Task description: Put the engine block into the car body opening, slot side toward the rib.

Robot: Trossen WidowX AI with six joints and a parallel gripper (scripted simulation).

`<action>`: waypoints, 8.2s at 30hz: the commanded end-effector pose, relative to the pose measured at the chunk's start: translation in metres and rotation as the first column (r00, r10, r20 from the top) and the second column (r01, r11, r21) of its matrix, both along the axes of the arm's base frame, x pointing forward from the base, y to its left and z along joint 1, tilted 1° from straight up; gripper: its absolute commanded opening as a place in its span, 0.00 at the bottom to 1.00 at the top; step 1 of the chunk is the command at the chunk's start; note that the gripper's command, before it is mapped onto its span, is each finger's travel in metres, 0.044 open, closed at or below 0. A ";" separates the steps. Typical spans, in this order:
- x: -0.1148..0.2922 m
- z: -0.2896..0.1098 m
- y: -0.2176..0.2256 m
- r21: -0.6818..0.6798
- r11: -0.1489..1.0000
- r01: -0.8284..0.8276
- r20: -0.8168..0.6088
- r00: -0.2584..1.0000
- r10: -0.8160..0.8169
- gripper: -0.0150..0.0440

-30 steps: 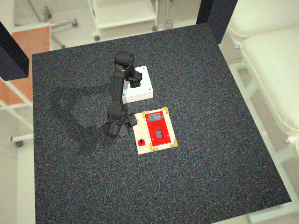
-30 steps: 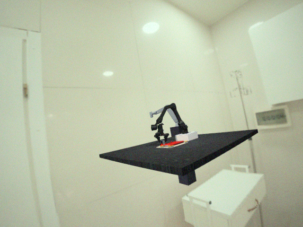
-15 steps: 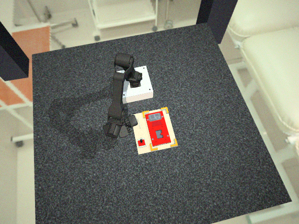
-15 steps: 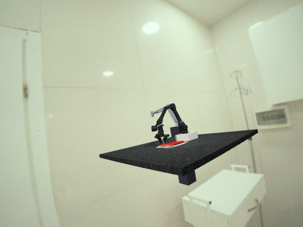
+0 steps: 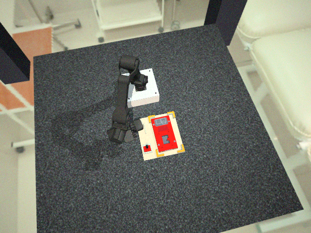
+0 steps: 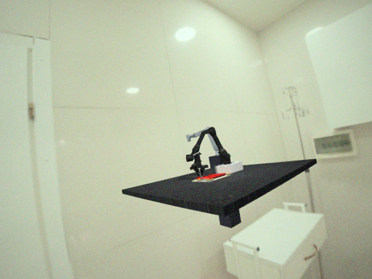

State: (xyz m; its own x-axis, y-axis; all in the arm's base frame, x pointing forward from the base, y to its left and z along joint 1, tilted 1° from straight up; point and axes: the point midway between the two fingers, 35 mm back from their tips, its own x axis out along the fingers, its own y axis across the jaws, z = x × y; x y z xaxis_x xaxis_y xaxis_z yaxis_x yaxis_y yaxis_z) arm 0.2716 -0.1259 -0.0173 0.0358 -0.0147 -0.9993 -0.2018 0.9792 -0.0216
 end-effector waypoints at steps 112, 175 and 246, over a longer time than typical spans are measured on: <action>-0.021 0.042 -0.010 0.125 0.990 -0.068 0.658 0.752 -0.031 0.25; -0.043 0.016 -0.017 0.124 0.990 -0.068 0.656 0.754 -0.031 1.00; -0.021 0.019 -0.013 -0.002 1.000 -0.001 0.010 1.000 0.001 1.00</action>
